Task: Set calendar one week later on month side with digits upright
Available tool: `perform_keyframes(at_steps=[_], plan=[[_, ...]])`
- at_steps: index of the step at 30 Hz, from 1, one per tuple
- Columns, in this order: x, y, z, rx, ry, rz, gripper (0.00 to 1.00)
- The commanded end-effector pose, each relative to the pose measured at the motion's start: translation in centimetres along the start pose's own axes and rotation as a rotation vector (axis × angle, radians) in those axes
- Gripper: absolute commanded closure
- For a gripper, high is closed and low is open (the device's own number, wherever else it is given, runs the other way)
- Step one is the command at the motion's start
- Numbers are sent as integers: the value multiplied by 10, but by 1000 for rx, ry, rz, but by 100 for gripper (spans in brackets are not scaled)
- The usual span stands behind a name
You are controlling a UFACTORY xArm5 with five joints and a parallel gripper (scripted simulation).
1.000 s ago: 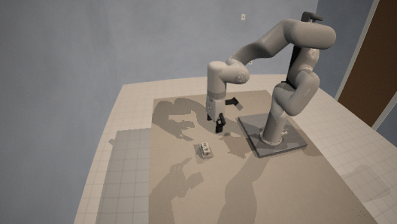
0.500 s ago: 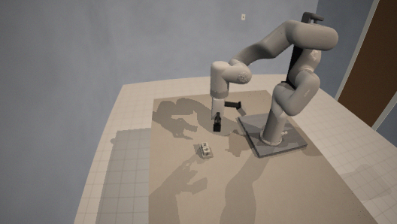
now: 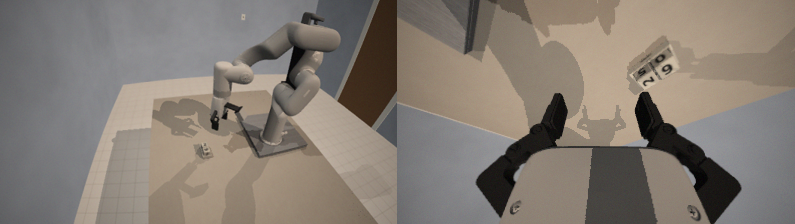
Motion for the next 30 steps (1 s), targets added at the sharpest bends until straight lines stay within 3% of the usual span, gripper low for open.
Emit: perform_keyframes(at_steps=[1,10,21,30], plan=[[1,-6,0,174,-4,4,0],[2,-10,-1,290,-4,4,0],[7,-11,-2,306,-3,4,0],[42,-11,-3,313,-3,4,0]])
Point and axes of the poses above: the point where the finger pads meet when closed, its own x axis out along the fingers, its own y axis across the jaws, z = x × y, the point moved 2 cm from there along -x, back along the fingers, and after that the axes turned 6 degrees about x, right-handed, at the moved point
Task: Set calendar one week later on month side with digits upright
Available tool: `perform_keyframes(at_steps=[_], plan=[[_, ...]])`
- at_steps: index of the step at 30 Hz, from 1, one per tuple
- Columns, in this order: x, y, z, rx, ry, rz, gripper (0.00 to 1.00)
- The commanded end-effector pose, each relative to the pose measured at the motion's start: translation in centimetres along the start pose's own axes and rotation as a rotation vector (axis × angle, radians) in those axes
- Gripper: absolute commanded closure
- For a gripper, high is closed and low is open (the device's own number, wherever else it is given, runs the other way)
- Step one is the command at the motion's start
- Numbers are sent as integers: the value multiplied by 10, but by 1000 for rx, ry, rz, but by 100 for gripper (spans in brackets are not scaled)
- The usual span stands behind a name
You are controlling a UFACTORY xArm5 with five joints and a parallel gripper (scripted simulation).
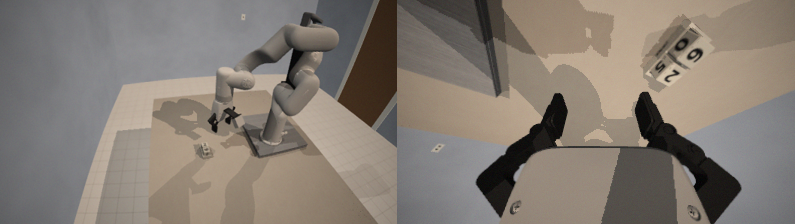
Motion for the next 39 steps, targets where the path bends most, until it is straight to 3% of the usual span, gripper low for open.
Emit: perform_keyframes(at_steps=[1,28,39], plan=[[19,2,1,1,-2,3,0],[60,2,1,1,-2,3,0],[62,2,1,1,-2,3,0]])
Point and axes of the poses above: the point where the finger pads meet when closed, its own x axis out along the fingers, its own y axis across the jaws, z = x × y, the point moved 2 cm from there along -x, back along the fingers, and after that the axes turned 6 degrees about x, right-handed, at the moved point
